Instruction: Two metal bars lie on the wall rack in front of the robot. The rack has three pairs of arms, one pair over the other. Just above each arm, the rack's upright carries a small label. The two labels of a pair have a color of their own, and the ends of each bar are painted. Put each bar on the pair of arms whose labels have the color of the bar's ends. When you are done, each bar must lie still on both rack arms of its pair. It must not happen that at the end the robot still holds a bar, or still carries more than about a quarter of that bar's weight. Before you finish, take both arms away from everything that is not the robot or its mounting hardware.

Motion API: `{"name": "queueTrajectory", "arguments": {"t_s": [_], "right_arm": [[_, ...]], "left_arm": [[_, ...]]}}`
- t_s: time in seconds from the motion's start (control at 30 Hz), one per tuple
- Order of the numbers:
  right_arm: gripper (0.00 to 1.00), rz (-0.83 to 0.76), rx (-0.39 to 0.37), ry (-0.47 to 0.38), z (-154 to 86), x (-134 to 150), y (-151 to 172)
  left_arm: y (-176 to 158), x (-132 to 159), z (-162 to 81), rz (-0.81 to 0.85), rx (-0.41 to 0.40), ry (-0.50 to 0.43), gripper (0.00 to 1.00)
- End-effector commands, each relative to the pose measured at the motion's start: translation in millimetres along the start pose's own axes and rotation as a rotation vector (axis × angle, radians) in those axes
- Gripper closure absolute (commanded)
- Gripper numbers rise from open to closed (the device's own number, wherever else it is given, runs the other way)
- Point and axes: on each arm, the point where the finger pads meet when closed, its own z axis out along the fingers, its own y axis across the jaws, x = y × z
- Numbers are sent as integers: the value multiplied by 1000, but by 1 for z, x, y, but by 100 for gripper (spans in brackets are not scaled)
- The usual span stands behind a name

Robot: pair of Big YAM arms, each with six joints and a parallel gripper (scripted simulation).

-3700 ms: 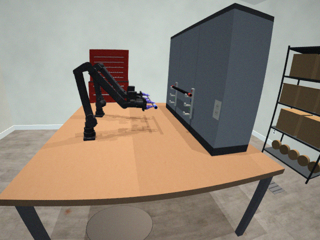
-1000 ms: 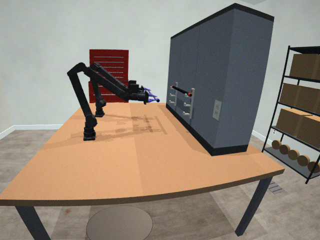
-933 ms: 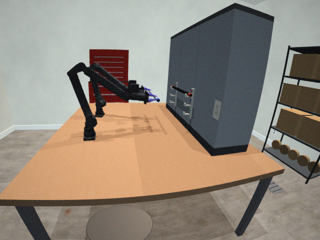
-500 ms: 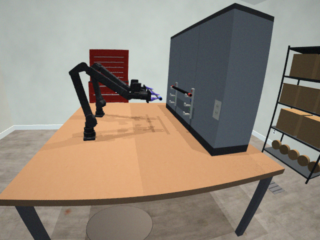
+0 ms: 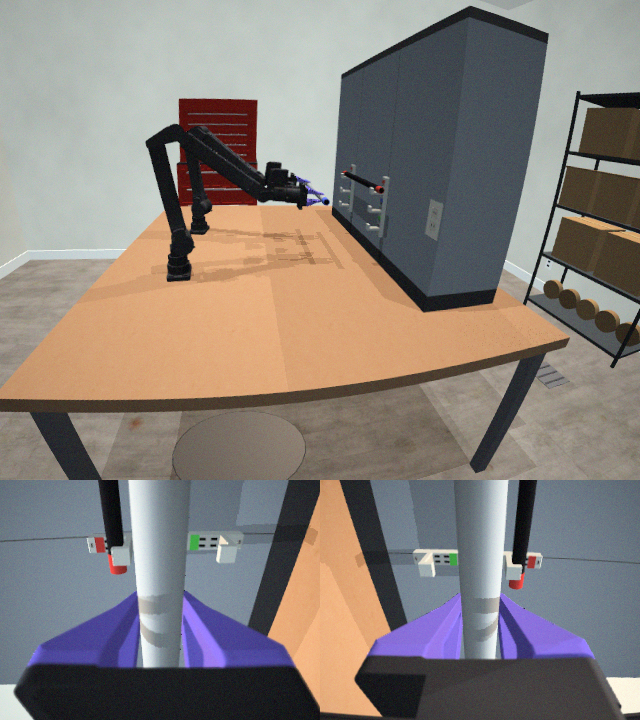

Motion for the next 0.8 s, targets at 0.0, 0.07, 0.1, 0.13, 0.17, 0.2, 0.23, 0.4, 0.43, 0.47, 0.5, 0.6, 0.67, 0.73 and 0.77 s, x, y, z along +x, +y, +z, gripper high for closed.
{"name": "queueTrajectory", "arguments": {"t_s": [0.0, 0.07, 0.1, 0.13, 0.17, 0.2, 0.23, 0.4, 0.43, 0.47, 0.5, 0.6, 0.67, 0.73, 0.77], "right_arm": [[100, 26, 112, 22, 25, 7, -56], [100, 26, 112, 22, 28, 8, -56], [100, 26, 112, 22, 30, 8, -57], [100, 26, 112, 22, 32, 8, -57], [100, 26, 112, 22, 33, 8, -57], [100, 26, 112, 22, 35, 8, -57], [100, 26, 112, 22, 37, 8, -58], [100, 26, 112, 22, 45, 8, -59], [100, 26, 112, 22, 47, 8, -59], [100, 26, 112, 22, 48, 8, -59], [100, 26, 112, 22, 50, 8, -59], [100, 26, 112, 22, 52, 8, -60], [100, 26, 112, 22, 55, 8, -60], [100, 26, 112, 22, 58, 8, -60], [100, 26, 112, 22, 60, 8, -60]], "left_arm": [[53, 10, 19, -19, -111, 25, 100], [54, 10, 23, -19, -111, 25, 100], [54, 10, 24, -19, -111, 25, 100], [54, 10, 26, -19, -111, 25, 100], [54, 10, 28, -19, -111, 25, 100], [55, 10, 29, -19, -111, 25, 100], [55, 10, 31, -19, -111, 25, 100], [56, 10, 39, -19, -111, 25, 100], [57, 10, 41, -19, -111, 25, 100], [57, 10, 43, -19, -111, 25, 100], [57, 10, 44, -19, -111, 25, 100], [57, 10, 46, -19, -111, 25, 100], [57, 10, 49, -19, -111, 25, 100], [58, 10, 52, -19, -111, 25, 100], [58, 10, 54, -19, -111, 25, 100]]}}
